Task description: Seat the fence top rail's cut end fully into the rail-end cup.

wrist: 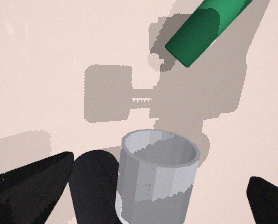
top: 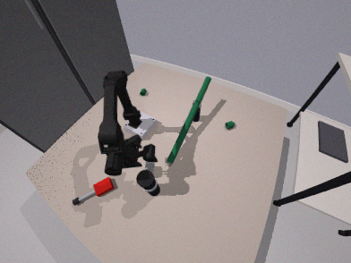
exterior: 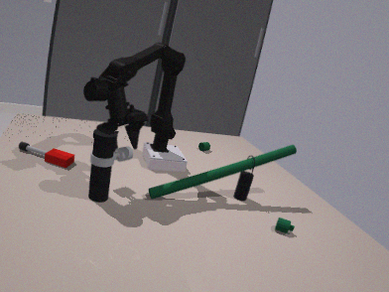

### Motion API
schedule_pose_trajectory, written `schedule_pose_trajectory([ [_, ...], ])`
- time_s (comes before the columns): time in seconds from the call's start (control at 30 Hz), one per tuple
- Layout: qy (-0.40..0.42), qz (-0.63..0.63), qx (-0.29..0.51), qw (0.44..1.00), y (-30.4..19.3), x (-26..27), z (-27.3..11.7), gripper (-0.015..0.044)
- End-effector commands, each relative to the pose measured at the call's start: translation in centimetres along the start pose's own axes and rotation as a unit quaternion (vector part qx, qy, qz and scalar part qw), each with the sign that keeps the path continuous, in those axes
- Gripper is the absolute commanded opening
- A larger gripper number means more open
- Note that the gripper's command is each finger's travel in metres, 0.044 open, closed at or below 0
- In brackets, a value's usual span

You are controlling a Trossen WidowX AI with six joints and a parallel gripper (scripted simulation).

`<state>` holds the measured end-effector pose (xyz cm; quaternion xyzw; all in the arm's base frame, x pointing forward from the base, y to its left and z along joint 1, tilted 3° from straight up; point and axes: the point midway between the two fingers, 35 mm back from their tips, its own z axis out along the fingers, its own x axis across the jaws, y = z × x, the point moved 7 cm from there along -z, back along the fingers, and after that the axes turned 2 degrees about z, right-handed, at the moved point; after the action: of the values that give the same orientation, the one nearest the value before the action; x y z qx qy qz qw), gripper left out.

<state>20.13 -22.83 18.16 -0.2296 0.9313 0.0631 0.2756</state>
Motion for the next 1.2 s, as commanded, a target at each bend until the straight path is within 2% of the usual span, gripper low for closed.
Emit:
schedule_pose_trajectory([
  [0.0,0.000,0.006,-0.003,1.000,0.1,0.1,0.8,0.0440],
  [0.73,-0.002,0.006,-0.004,1.000,0.3,0.1,4.2,0.0440],
  [1.17,-0.002,0.006,-0.004,1.000,0.3,0.1,4.2,0.0099],
])
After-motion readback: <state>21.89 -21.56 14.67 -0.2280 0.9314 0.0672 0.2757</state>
